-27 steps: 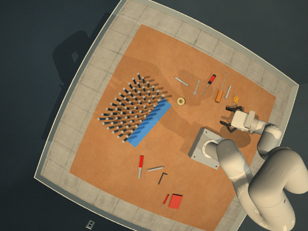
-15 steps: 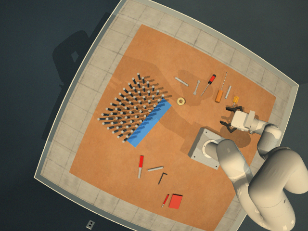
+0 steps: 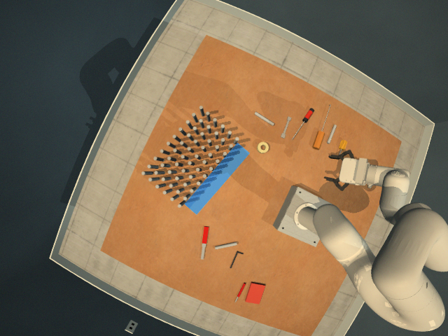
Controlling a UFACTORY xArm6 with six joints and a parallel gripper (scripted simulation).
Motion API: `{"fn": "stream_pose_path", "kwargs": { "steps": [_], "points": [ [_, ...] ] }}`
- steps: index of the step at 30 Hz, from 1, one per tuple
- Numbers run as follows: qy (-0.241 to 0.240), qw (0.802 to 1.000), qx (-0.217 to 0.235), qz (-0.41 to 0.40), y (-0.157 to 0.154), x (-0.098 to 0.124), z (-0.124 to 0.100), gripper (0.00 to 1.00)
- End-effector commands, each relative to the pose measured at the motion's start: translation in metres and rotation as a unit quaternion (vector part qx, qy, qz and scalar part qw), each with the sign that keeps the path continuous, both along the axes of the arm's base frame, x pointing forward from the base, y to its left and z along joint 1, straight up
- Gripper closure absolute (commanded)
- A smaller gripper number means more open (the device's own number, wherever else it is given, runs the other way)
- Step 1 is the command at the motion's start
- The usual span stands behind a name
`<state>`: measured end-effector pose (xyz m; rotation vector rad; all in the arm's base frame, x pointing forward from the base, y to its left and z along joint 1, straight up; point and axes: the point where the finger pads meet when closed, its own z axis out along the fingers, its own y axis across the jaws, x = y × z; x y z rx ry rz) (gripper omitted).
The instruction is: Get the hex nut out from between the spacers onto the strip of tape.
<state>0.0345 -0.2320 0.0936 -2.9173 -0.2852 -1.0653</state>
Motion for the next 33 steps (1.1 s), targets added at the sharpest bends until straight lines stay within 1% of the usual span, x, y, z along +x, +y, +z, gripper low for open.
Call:
{"fn": "stream_pose_path", "kwargs": {
  "steps": [1, 2, 3, 5, 7, 8, 9, 10, 11, 12, 13, 15, 16, 18, 19, 20, 22, 24, 25, 26, 33],
  "points": [
    [0.065, 0.99, -0.035, 0.119, -0.015, -0.014, -0.016, 0.0],
    [0.079, 0.986, -0.042, 0.144, -0.015, -0.014, -0.016, 0.0],
    [0.089, 0.98, -0.057, 0.169, -0.032, -0.02, -0.022, 0.0],
    [0.114, 0.966, -0.072, 0.219, -0.032, -0.02, -0.022, 0.0],
    [0.114, 0.966, -0.072, 0.219, -0.032, -0.02, -0.022, 0.0],
    [0.144, 0.941, -0.103, 0.289, -0.052, -0.023, -0.026, 0.0],
    [0.15, 0.934, -0.108, 0.304, -0.052, -0.023, -0.026, 0.0],
    [0.152, 0.928, -0.119, 0.32, -0.074, -0.021, -0.028, 0.0],
    [0.162, 0.917, -0.127, 0.341, -0.074, -0.021, -0.028, 0.0],
    [0.172, 0.904, -0.136, 0.366, -0.074, -0.021, -0.028, 0.0],
    [0.178, 0.891, -0.151, 0.391, -0.095, -0.015, -0.029, 0.0],
    [0.195, 0.861, -0.169, 0.437, -0.095, -0.015, -0.029, 0.0],
    [0.2, 0.846, -0.183, 0.46, -0.114, -0.006, -0.029, 0.0],
    [0.215, 0.812, -0.2, 0.504, -0.114, -0.006, -0.029, 0.0],
    [0.219, 0.794, -0.213, 0.526, -0.129, 0.002, -0.029, 0.0],
    [0.226, 0.775, -0.221, 0.547, -0.129, 0.002, -0.029, 0.0],
    [0.233, 0.735, -0.243, 0.588, -0.144, 0.014, -0.028, 0.0],
    [0.233, 0.735, -0.243, 0.588, -0.144, 0.014, -0.028, 0.0],
    [0.235, 0.726, -0.248, 0.597, -0.147, 0.017, -0.028, 0.0],
    [0.235, 0.725, -0.248, 0.598, -0.147, 0.017, -0.028, 0.0],
    [0.235, 0.725, -0.248, 0.598, -0.147, 0.017, -0.028, 0.0]
  ]
}}
